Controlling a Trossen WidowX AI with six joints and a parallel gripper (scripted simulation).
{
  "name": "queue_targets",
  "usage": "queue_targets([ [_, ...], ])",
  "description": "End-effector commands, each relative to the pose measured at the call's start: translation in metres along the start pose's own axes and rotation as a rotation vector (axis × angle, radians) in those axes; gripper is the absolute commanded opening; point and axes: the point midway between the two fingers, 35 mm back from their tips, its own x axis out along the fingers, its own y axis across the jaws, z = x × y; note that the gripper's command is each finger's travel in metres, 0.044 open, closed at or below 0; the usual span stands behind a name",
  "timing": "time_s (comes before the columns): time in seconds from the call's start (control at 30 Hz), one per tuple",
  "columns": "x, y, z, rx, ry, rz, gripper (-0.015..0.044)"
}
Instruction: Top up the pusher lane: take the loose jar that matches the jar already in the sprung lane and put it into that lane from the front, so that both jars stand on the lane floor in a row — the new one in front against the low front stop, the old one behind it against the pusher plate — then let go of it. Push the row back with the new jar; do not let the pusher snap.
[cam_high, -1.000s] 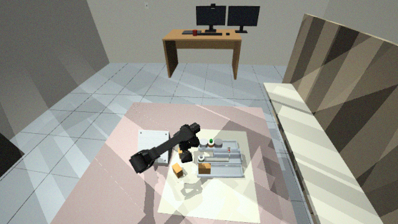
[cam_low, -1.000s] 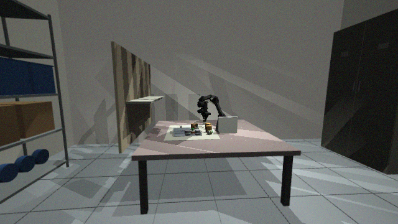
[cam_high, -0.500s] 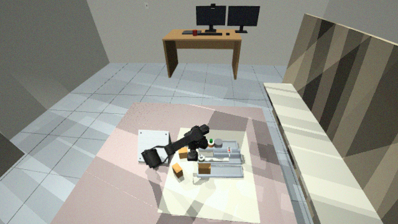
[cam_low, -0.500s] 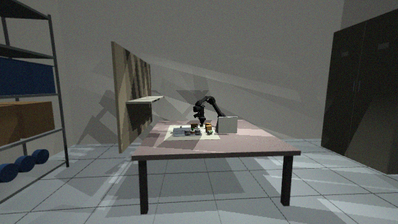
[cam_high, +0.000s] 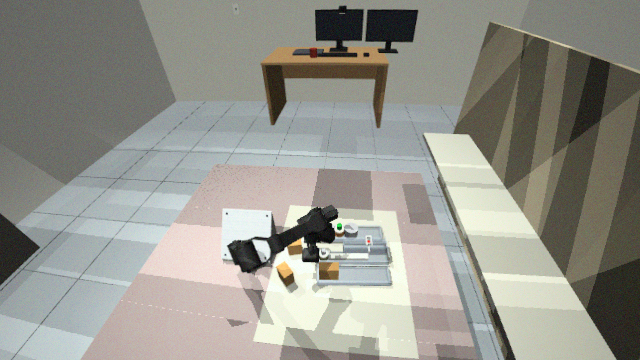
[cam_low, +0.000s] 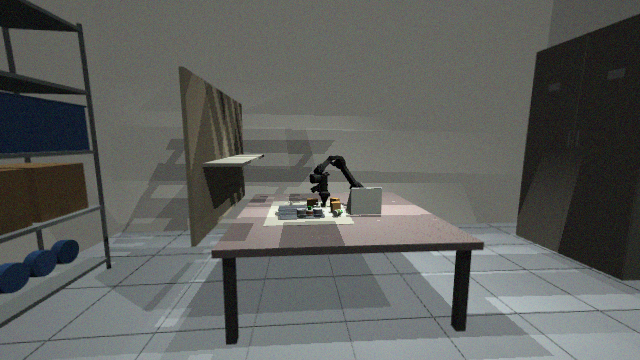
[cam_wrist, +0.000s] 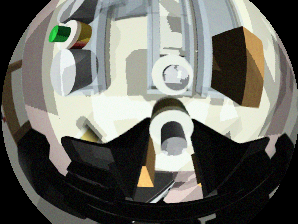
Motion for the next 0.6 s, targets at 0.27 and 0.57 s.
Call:
queue_targets([
  [0.27, 0.0010, -0.0002, 0.0054, -0.003, -0.003, -0.004, 0.0000],
  [0.57, 0.0011, -0.0002, 0.0099, -0.003, -0.004, -0.004, 0.0000],
])
